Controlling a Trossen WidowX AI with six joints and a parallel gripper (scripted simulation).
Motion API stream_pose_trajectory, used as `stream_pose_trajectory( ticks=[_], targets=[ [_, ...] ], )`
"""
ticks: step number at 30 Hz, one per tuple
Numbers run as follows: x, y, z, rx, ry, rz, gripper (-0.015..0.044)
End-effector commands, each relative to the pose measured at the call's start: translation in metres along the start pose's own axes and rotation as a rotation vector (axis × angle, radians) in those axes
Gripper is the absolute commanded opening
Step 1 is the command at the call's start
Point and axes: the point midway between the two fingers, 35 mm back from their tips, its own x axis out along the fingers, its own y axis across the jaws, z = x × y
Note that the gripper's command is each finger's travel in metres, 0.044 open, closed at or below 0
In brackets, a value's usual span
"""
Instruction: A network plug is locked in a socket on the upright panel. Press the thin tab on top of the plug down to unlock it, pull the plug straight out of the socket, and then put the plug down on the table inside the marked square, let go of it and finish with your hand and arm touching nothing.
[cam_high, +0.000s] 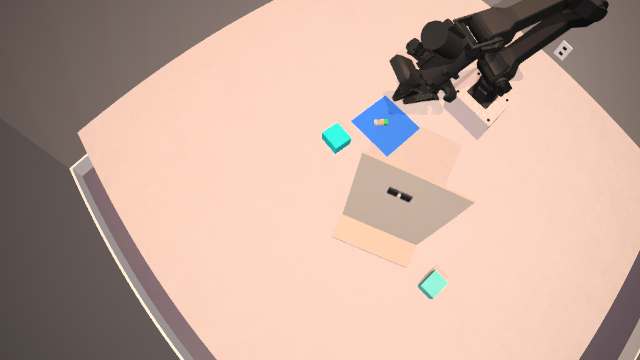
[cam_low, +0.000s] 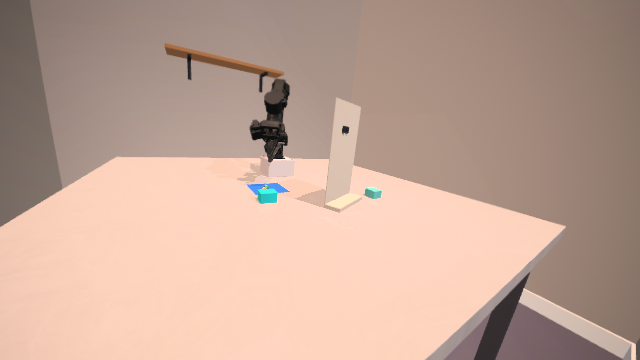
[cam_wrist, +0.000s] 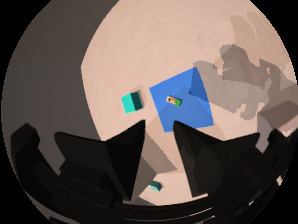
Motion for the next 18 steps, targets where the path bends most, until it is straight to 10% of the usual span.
stream_pose_trajectory(
  ticks=[1,18],
  targets=[
    [-0.006,0.004,0.001,0.004,-0.004,0.008,0.0156],
    [-0.025,0.013,0.0,0.0,0.0,0.0,0.0156]
  ],
)
